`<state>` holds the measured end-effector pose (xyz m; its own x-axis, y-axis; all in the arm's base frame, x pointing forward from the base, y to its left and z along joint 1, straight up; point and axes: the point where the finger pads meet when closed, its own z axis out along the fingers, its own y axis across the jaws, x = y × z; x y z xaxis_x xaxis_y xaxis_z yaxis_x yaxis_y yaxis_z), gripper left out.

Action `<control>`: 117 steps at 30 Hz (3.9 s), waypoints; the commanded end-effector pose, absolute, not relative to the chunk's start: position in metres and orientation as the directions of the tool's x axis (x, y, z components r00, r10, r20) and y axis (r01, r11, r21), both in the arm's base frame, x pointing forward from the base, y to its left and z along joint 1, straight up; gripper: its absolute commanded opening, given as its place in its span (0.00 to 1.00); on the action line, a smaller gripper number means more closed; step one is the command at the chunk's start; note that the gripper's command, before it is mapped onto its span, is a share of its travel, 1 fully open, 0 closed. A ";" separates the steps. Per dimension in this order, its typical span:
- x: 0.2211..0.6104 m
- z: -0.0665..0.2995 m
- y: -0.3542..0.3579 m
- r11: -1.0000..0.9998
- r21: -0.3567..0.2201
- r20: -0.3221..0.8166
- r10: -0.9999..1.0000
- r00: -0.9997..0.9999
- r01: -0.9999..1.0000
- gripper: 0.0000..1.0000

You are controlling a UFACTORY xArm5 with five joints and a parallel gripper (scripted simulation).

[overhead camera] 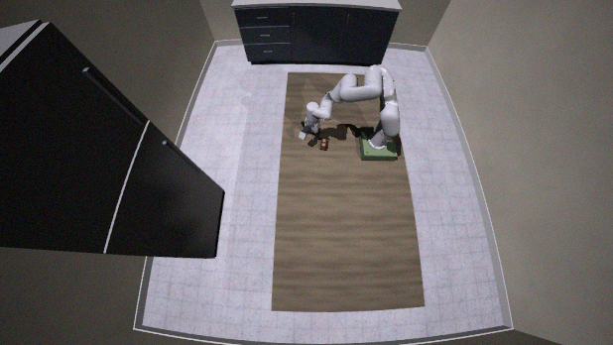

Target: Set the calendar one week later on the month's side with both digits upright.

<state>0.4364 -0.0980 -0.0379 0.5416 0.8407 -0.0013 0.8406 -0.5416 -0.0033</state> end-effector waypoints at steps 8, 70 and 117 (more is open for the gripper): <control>0.438 -0.037 -0.098 -0.542 0.000 0.000 0.841 0.542 0.841 1.00; 0.409 -0.008 -0.109 -0.632 0.000 0.000 0.775 0.632 0.775 1.00; 0.310 -0.009 -0.143 -0.812 0.000 0.000 0.584 0.812 0.584 1.00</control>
